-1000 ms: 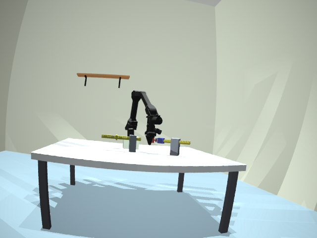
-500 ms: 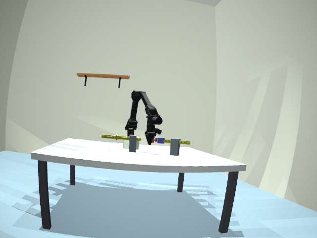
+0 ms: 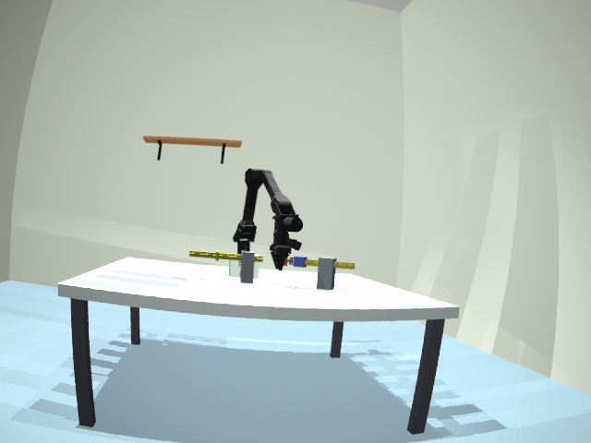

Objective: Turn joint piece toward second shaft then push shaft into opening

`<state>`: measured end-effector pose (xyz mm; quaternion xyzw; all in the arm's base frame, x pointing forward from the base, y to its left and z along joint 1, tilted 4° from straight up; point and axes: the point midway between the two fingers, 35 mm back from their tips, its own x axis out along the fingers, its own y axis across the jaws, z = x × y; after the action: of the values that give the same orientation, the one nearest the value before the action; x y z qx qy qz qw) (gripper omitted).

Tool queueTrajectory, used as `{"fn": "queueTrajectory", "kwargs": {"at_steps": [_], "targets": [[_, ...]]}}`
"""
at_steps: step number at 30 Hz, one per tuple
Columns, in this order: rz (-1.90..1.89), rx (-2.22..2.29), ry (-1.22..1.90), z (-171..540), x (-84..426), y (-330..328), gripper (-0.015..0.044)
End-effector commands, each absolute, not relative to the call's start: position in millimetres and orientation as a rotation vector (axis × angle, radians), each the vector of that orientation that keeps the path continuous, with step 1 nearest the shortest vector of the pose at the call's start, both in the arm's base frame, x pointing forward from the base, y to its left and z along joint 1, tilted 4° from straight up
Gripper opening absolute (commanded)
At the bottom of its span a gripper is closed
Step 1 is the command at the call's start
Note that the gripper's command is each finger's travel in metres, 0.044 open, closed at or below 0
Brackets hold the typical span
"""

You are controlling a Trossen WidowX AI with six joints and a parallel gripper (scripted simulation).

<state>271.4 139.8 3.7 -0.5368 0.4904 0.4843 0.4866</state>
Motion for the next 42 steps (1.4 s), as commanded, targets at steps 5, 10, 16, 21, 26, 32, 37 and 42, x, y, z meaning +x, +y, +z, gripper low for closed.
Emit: {"fn": "queueTrajectory", "kwargs": {"at_steps": [5, 10, 16, 21, 26, 32, 37, 42], "targets": [[1.22, -1.246, 1.126, 22.0, 270.4, 139.2, 0.044], [1.245, -1.21, 1.086, 33.1, 269.8, 138.4, 0.044], [1.21, -1.172, 1.118, 37.0, 270.8, 139.0, 0.044], [1.085, -1.053, 1.207, 51.1, 273.1, 141.8, 0.044], [0.955, -0.933, 1.285, 65.5, 274.6, 144.4, 0.044], [0.795, -0.789, 1.363, 83.2, 275.3, 147.0, 0.044], [0.658, -0.667, 1.416, 98.2, 274.9, 148.7, 0.044], [0.519, -0.545, 1.459, 113.4, 273.8, 149.9, 0.044]]}}
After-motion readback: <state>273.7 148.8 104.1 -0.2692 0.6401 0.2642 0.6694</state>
